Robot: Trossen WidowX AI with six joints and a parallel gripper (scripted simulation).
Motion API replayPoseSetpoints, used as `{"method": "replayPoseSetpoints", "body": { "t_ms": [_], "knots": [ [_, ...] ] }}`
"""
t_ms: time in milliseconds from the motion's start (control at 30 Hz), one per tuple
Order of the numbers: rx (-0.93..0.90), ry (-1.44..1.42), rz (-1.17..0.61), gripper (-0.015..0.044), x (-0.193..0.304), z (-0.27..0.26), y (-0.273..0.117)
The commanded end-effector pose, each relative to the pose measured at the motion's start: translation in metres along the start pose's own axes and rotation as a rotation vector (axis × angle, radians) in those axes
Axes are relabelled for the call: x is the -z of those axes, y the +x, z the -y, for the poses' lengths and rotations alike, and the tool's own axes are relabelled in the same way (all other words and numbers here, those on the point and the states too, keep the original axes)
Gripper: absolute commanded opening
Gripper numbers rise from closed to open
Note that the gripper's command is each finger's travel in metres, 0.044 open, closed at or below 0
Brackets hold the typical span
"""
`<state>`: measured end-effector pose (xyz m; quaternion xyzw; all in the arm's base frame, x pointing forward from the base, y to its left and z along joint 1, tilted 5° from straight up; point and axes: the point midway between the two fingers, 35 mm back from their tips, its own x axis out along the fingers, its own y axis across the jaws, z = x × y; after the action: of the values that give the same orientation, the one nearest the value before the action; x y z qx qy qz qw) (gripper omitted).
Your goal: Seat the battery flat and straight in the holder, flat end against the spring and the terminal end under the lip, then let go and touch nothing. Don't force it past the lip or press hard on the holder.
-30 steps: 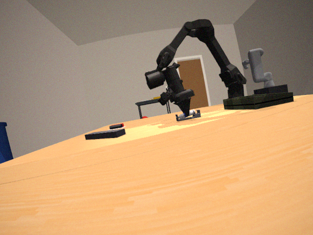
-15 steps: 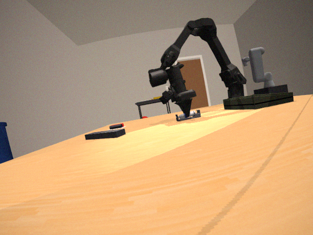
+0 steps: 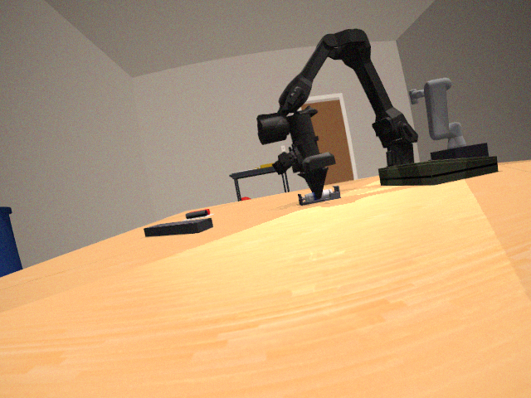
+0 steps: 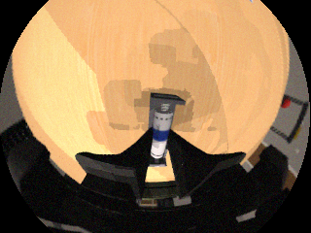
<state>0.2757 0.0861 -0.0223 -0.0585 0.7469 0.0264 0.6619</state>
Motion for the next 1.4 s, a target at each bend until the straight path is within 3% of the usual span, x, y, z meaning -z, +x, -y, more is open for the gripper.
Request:
{"method": "replayPoseSetpoints", "body": {
  "t_ms": [0,1167,1300,1367],
  "knots": [
    [0.003,0.006,0.013,0.0061,0.0,0.0,0.0],
    [-0.003,0.008,0.028,0.0061,0.013,0.001,0.002],
    [-0.003,0.008,0.028,0.0163,0.013,0.001,0.002],
    [-0.003,0.007,0.028,0.0163,0.013,0.001,0.001]
  ]
}}
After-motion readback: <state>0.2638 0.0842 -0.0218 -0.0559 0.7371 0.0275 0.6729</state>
